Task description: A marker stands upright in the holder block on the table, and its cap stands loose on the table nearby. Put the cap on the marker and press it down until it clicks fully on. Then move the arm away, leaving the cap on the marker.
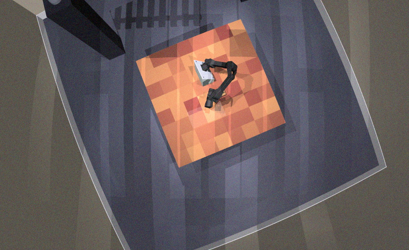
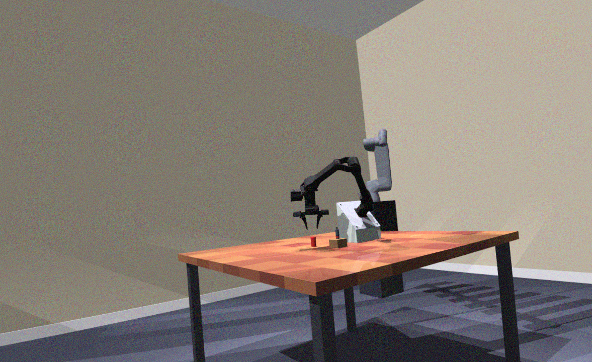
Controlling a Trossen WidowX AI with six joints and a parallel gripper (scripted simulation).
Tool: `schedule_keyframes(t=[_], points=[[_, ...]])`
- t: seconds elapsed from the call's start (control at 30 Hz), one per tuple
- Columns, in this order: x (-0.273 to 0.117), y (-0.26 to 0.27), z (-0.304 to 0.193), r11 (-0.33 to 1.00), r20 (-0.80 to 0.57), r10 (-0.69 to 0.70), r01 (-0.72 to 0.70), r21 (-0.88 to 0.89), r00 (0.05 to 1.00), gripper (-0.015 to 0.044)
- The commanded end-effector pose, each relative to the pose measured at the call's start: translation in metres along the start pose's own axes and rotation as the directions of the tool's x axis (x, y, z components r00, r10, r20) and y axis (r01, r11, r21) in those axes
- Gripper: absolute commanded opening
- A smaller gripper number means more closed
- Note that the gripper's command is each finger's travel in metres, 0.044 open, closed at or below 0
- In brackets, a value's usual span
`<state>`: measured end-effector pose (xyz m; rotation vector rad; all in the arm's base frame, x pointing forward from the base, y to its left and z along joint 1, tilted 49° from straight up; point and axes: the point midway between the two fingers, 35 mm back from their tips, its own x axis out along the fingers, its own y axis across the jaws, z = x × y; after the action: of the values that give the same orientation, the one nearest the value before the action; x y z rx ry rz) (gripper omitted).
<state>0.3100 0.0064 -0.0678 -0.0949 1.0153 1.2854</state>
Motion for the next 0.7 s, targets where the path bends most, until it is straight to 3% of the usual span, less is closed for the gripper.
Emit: schedule_keyframes(t=[0.0,0.67], points=[[0.010,0.001,-0.002,1.000,0.006,0.009,-0.009,0.014,1.000,0.0243],[0.046,0.001,0.000,1.000,0.004,0.009,-0.009,0.015,1.000,0.0243]])
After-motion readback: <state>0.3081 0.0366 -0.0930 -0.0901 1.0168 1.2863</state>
